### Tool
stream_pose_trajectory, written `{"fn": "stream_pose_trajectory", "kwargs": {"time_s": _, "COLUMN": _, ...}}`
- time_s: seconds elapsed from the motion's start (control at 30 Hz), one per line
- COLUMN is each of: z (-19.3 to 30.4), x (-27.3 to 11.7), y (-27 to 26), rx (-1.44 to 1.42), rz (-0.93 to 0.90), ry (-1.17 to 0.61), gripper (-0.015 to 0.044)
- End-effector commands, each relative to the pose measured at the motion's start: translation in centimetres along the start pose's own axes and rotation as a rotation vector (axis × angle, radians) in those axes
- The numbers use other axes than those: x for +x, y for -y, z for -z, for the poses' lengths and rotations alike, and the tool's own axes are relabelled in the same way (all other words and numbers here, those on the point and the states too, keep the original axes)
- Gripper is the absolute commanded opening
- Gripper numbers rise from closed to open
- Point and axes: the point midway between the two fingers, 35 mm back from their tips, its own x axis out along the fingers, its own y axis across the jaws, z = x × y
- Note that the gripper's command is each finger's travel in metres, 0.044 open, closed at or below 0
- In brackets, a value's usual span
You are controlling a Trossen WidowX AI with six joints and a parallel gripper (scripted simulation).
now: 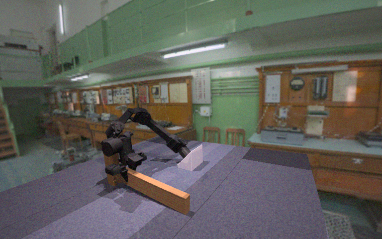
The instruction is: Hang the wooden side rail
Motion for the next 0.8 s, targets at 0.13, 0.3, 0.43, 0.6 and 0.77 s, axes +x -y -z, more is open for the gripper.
{"fn": "stream_pose_trajectory", "kwargs": {"time_s": 0.13, "z": 0.22, "x": -0.34, "y": 0.08, "rx": 0.001, "rz": 0.01, "ry": -0.001, "gripper": 0.0}}
{"fn": "stream_pose_trajectory", "kwargs": {"time_s": 0.3, "z": 0.27, "x": -0.36, "y": 0.03, "rx": 0.001, "rz": 0.01, "ry": -0.001, "gripper": 0.0}}
{"fn": "stream_pose_trajectory", "kwargs": {"time_s": 0.43, "z": 0.32, "x": -0.31, "y": 0.01, "rx": 0.001, "rz": 0.01, "ry": -0.001, "gripper": 0.0}}
{"fn": "stream_pose_trajectory", "kwargs": {"time_s": 0.6, "z": 0.37, "x": -0.28, "y": 0.06, "rx": 0.001, "rz": 0.01, "ry": -0.001, "gripper": 0.0}}
{"fn": "stream_pose_trajectory", "kwargs": {"time_s": 0.77, "z": 0.43, "x": -0.28, "y": 0.12, "rx": 0.001, "rz": 0.01, "ry": -0.001, "gripper": 0.0}}
